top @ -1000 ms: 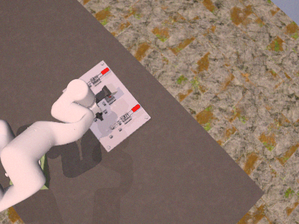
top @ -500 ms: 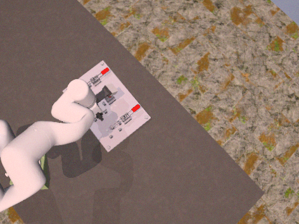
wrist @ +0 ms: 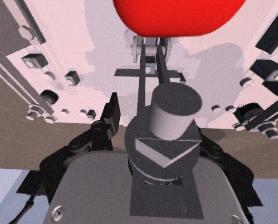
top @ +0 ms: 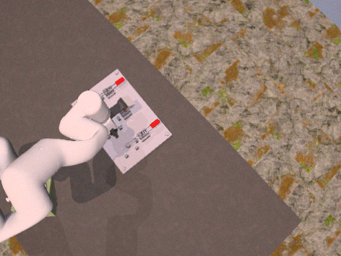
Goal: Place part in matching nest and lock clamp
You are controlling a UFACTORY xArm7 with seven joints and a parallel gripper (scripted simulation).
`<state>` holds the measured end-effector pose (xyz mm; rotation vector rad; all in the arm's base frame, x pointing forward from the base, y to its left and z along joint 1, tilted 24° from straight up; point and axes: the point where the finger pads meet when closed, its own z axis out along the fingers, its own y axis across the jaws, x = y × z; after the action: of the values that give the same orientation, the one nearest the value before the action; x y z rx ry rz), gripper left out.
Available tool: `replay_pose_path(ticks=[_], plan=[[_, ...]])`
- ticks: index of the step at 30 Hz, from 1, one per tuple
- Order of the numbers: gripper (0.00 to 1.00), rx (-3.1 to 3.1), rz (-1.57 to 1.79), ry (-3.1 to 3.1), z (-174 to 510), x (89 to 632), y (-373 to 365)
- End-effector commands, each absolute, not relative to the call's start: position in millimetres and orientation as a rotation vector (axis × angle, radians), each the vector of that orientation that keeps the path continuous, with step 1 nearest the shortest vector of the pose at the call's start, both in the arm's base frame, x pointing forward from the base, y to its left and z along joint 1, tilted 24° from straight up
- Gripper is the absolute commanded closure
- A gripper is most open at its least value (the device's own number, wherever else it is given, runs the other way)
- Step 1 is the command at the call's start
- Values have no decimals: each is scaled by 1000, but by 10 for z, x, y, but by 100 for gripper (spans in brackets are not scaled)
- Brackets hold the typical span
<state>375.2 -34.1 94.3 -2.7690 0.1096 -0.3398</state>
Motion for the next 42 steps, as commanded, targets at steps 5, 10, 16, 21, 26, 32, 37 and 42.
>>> replay_pose_path(ticks=[5, 10, 16, 21, 26, 32, 37, 42], plan=[[100, -2769, -344, 111, 952, 3761, -348], [0, -2769, -344, 111, 952, 3761, -348], [0, -2769, -344, 111, 952, 3761, -348], [0, -2769, -344, 111, 952, 3761, -348], [0, -2769, -344, 111, 952, 3761, -348], [0, -2769, -344, 111, 952, 3761, -348], [0, -2769, -344, 111, 952, 3761, -348], [0, -2769, -344, 111, 953, 3760, -349]])
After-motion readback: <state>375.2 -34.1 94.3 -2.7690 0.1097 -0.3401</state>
